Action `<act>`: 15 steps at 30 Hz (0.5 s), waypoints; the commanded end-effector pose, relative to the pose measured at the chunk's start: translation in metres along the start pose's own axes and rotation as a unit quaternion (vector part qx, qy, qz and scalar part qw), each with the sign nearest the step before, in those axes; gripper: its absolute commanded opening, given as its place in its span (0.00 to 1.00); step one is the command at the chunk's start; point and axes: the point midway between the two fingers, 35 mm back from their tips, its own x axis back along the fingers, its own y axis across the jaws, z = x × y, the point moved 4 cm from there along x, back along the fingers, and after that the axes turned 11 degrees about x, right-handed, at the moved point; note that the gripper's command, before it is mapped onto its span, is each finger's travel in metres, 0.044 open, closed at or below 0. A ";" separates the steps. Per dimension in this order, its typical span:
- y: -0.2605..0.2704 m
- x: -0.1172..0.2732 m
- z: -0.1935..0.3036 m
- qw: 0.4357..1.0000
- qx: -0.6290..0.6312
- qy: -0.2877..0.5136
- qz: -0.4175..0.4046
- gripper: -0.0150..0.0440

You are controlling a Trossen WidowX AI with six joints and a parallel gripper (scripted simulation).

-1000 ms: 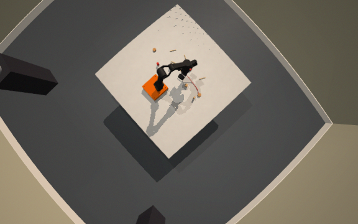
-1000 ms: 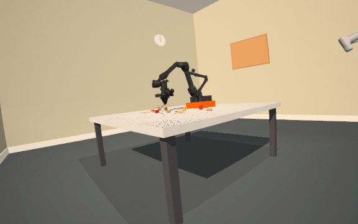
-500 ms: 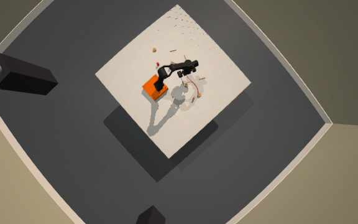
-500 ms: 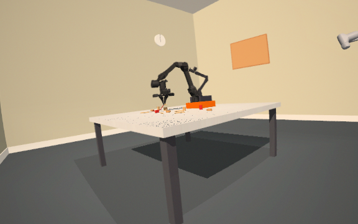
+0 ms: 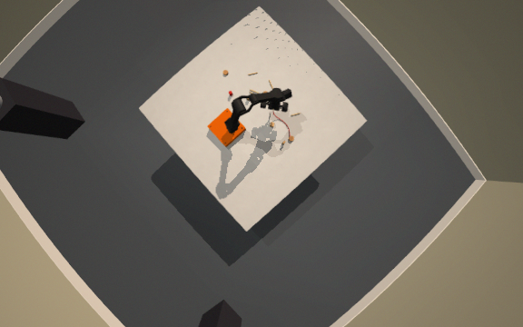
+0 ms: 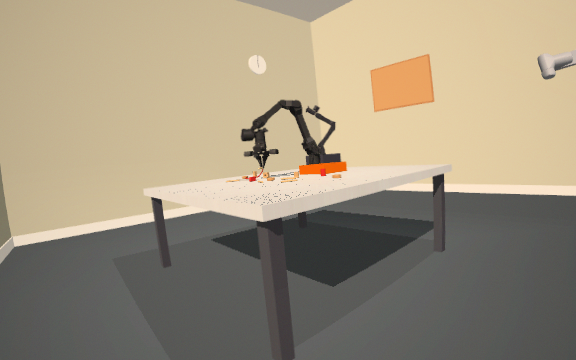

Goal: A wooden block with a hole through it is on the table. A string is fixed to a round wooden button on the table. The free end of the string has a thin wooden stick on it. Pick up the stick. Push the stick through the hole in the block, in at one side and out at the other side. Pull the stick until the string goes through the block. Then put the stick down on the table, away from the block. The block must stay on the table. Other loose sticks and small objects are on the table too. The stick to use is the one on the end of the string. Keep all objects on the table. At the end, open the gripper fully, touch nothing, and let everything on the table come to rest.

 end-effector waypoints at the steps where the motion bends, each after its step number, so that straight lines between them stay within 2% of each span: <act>1: -0.003 -0.001 0.002 0.997 -0.076 0.000 -0.002 0.25; 15: -0.013 0.000 0.007 0.945 -0.326 0.000 -0.002 0.25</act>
